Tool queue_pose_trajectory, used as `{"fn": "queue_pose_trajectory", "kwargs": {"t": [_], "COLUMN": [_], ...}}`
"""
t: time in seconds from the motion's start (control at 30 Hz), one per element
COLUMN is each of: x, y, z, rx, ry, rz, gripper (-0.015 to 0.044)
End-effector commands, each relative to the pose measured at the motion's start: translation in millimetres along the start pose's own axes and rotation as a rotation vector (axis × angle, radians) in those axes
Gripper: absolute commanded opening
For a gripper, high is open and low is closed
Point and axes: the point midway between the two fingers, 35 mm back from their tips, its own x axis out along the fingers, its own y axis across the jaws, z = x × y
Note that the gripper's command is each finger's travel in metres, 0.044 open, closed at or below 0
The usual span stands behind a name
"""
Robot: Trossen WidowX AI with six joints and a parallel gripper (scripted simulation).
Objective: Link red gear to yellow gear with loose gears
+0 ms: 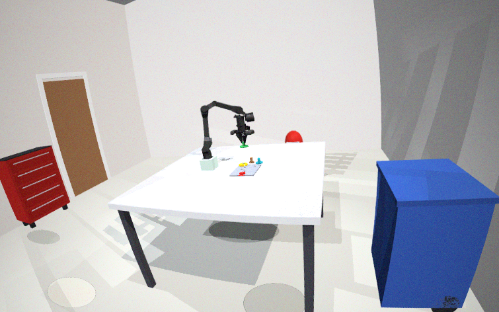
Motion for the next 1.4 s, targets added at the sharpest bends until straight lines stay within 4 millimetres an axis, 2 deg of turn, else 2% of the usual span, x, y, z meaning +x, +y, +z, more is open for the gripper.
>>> {"fn": "queue_pose_trajectory", "kwargs": {"t": [0.0, 1.37], "x": [2, 30], "y": [-9, -73], "z": [-6, -78], "rx": [-0.002, -0.002], "ry": [0.001, 0.007], "rz": [-0.005, -0.009], "gripper": [0.0, 0.0]}}
